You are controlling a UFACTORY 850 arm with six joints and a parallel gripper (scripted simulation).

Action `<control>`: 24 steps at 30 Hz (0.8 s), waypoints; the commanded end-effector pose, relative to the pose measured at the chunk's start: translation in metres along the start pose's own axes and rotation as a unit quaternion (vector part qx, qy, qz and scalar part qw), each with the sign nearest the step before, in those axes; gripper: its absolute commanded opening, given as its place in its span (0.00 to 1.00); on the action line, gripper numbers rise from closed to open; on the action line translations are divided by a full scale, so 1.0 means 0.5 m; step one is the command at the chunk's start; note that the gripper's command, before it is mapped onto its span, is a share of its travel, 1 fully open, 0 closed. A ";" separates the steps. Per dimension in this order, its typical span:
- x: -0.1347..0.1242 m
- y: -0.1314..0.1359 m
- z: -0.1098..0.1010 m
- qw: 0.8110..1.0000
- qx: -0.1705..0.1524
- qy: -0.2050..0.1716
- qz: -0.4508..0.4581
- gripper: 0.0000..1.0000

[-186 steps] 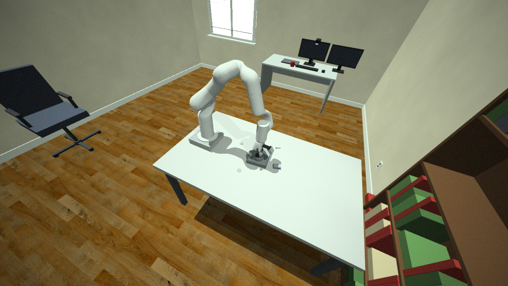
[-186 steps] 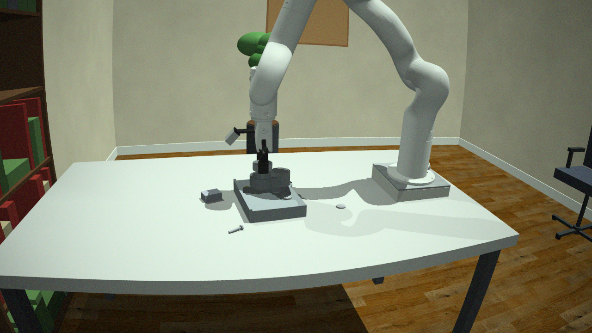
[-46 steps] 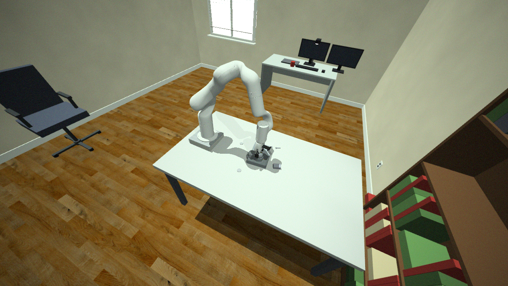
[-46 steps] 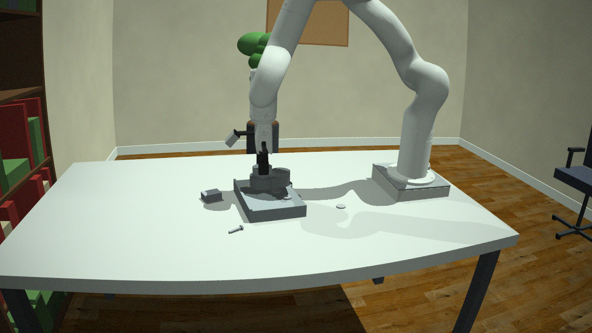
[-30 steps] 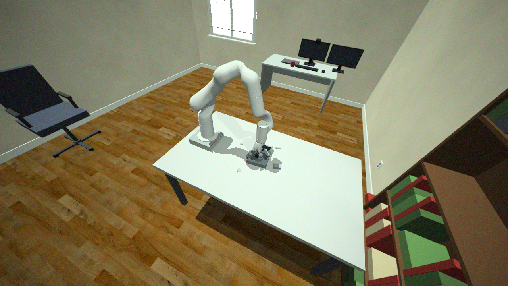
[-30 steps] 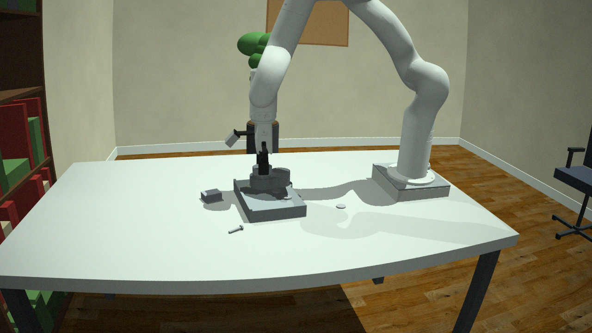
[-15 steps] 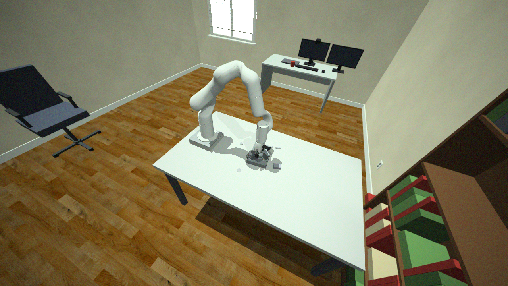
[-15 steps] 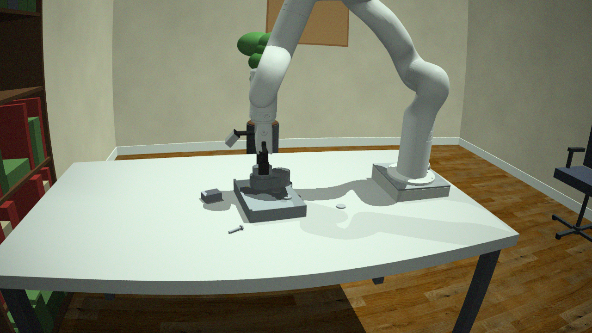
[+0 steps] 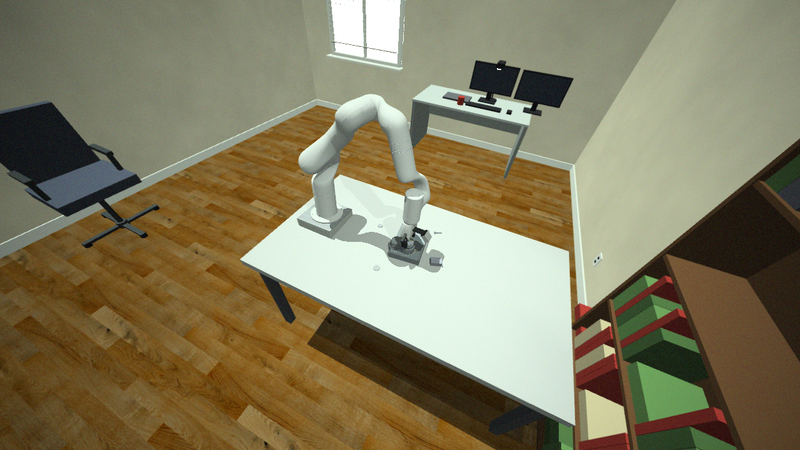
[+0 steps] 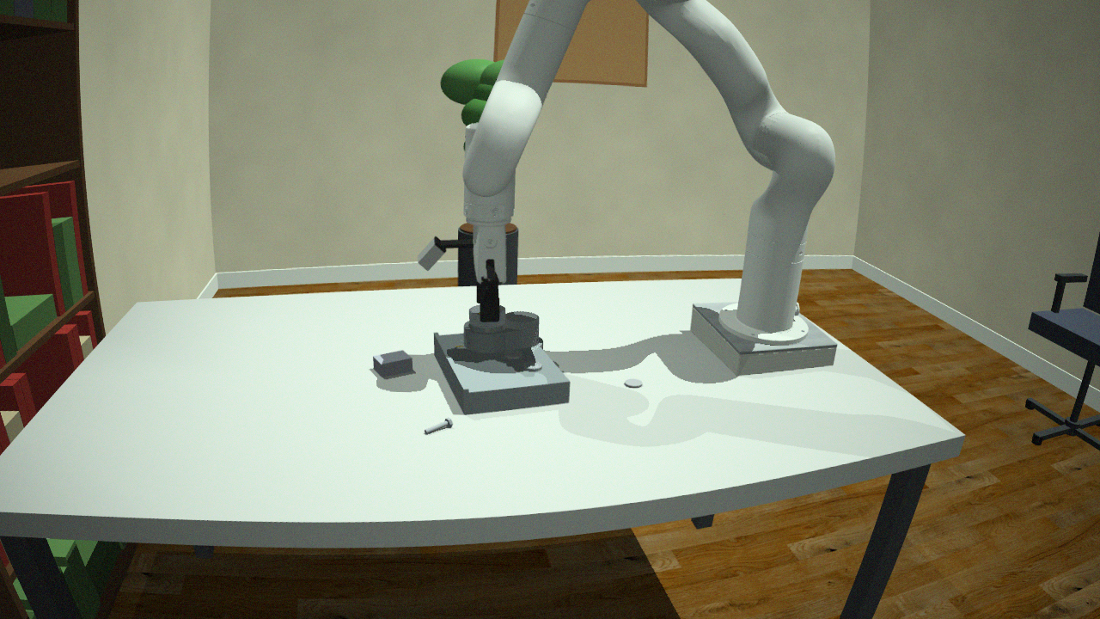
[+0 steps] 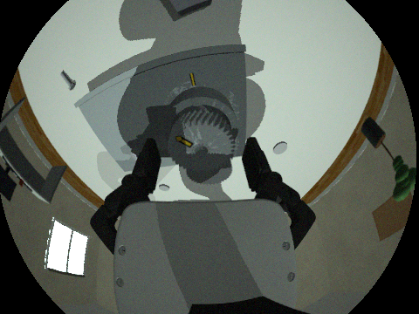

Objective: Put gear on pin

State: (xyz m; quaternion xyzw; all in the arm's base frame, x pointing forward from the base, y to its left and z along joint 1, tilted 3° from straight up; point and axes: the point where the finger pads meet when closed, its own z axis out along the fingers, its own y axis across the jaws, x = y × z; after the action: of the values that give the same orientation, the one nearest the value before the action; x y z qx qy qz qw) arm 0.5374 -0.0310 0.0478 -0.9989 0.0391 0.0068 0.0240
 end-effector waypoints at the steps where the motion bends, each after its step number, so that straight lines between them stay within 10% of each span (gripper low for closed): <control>1: 0.002 0.000 -0.018 1.000 0.000 0.001 0.000 1.00; 10: 0.002 0.000 -0.047 1.000 0.000 0.001 0.000 1.00; 11: 0.002 0.000 -0.047 1.000 0.000 0.001 0.000 0.00; 24: 0.002 0.000 -0.047 1.000 0.000 0.001 0.000 0.00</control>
State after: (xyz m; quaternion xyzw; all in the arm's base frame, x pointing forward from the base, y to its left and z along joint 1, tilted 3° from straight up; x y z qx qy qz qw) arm 0.5376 -0.0321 0.0704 -0.9989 0.0391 0.0069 0.0239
